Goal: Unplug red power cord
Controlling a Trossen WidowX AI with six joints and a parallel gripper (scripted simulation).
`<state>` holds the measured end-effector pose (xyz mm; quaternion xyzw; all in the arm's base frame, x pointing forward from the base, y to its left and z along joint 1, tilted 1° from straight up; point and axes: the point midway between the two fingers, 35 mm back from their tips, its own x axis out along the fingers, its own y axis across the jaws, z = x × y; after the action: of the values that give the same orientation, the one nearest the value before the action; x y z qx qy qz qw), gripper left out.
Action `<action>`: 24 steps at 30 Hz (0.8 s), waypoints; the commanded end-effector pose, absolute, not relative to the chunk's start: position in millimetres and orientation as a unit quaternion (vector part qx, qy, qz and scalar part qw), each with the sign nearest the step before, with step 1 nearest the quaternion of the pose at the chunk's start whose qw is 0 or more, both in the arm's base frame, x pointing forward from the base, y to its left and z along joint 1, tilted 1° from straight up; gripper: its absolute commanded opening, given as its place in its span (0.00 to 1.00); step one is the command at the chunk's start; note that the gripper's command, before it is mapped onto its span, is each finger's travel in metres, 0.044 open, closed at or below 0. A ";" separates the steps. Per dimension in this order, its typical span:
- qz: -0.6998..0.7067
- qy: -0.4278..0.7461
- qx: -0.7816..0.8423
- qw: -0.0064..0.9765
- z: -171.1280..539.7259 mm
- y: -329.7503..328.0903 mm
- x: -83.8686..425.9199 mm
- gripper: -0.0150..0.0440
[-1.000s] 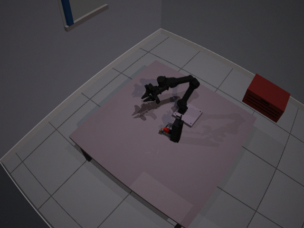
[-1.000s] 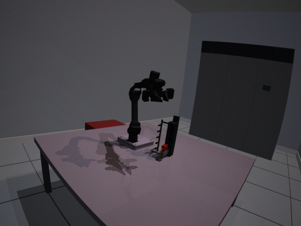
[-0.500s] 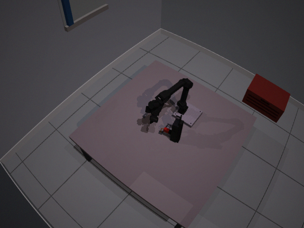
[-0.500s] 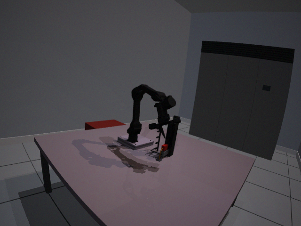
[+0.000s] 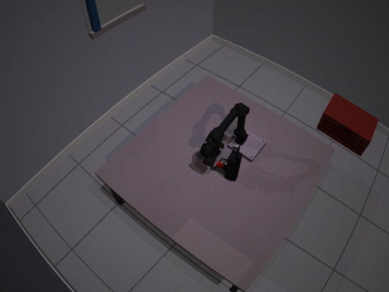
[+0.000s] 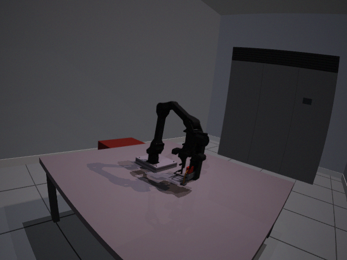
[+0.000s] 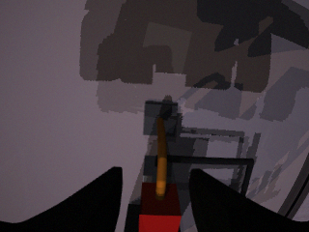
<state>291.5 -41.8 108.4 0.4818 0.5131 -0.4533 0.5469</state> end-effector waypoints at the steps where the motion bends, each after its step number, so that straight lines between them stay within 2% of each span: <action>1: -0.465 0.516 0.480 0.536 104.6 -40.5 287.8 0.53; 24: -0.465 0.517 0.480 0.535 104.4 -10.7 285.6 0.53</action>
<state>287.6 -16.3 103.7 0.4804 0.5188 -0.4630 0.5345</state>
